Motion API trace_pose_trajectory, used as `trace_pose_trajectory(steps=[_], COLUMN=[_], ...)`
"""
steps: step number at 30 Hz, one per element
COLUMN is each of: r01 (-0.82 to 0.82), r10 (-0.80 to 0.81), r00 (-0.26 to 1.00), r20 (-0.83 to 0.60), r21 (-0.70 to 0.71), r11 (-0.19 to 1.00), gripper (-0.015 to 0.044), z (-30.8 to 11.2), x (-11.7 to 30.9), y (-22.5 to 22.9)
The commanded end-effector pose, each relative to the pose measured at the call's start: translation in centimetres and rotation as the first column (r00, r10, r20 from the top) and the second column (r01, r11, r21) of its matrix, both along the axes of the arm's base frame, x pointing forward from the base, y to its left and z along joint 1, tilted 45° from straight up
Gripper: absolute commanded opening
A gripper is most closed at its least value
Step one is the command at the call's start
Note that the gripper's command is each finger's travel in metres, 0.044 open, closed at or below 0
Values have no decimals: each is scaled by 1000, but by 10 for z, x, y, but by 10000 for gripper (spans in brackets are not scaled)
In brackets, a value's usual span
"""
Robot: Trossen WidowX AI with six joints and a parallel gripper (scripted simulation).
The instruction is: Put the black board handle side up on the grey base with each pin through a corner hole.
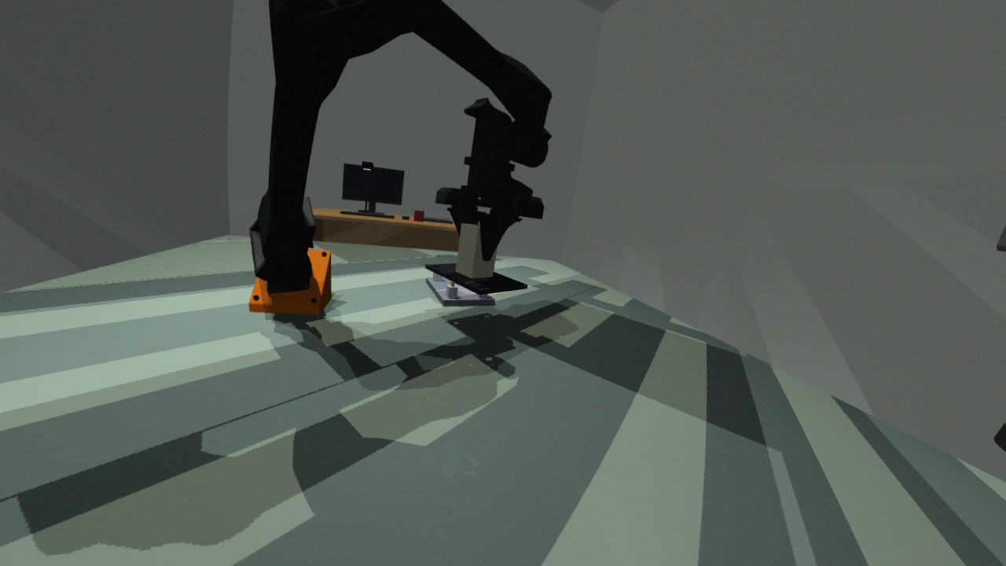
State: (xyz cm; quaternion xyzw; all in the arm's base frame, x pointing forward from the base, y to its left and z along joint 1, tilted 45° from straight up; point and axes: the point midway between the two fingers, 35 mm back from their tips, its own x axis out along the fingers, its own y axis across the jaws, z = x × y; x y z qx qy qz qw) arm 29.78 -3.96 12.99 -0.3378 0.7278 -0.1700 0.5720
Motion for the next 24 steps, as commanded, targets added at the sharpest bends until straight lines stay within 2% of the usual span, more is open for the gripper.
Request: trace_pose_trajectory(steps=[1, 24], r01=[9, 52], r10=[-9, -52], r00=[1000, 997], r20=[11, 55], r21=[4, 8], r11=[1000, 999], gripper=[0, 0], z=[-6, -42], x=[5, 23], y=[8, 46])
